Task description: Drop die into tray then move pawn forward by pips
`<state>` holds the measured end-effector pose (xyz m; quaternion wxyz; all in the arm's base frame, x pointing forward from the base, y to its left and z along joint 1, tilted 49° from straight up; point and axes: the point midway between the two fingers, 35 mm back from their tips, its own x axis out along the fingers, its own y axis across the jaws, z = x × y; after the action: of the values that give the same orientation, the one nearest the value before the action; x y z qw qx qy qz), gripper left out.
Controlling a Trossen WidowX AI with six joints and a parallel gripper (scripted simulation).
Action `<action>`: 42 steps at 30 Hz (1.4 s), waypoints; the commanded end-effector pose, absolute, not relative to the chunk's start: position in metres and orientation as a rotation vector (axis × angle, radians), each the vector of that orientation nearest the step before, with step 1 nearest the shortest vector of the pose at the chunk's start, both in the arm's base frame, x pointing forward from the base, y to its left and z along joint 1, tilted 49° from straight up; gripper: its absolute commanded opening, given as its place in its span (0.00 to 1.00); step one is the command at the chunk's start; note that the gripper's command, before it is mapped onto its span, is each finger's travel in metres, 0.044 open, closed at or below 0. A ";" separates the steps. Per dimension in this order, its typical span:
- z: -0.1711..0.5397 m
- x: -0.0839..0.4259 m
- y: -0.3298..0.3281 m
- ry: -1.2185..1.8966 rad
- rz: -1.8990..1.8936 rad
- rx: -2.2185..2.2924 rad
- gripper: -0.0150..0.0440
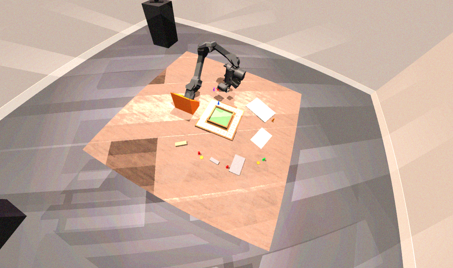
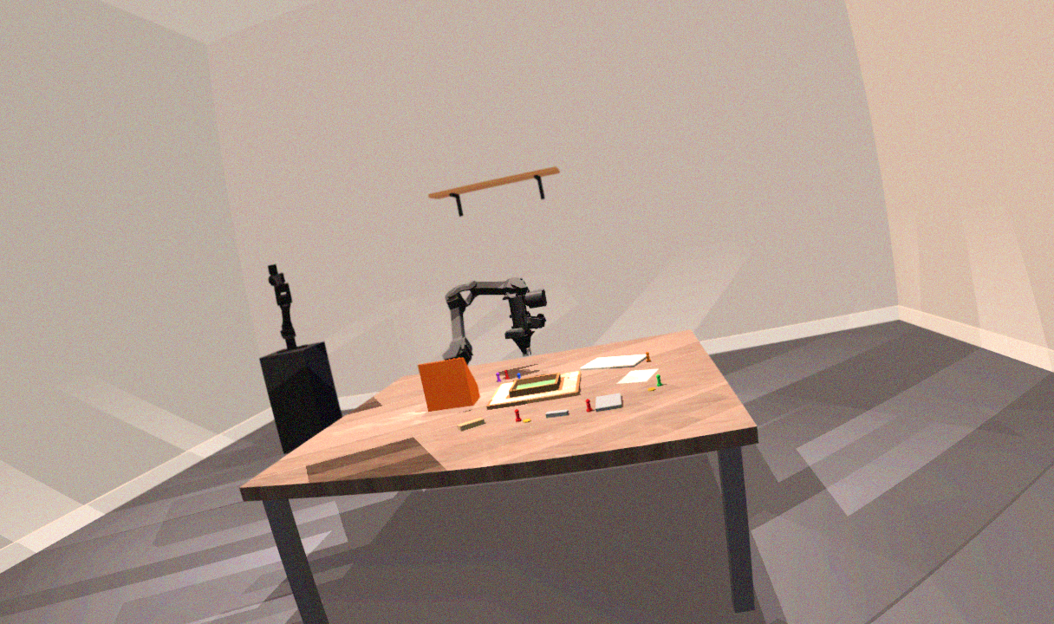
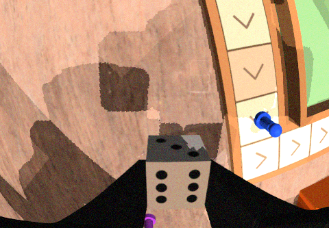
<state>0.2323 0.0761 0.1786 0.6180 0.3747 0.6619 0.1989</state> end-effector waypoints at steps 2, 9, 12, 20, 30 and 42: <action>0.199 0.228 0.059 1.518 0.463 0.863 0.25; 0.200 0.230 0.051 1.534 0.428 0.905 0.25; 0.188 0.238 0.042 1.566 0.348 0.983 0.25; 0.155 0.256 0.020 1.640 0.129 1.188 0.25; 0.111 0.269 -0.008 1.705 -0.161 1.440 0.25; 0.054 0.273 -0.039 1.740 -0.531 1.734 0.25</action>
<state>0.2752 -0.0316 0.0685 0.3414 0.6410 0.6667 -0.1676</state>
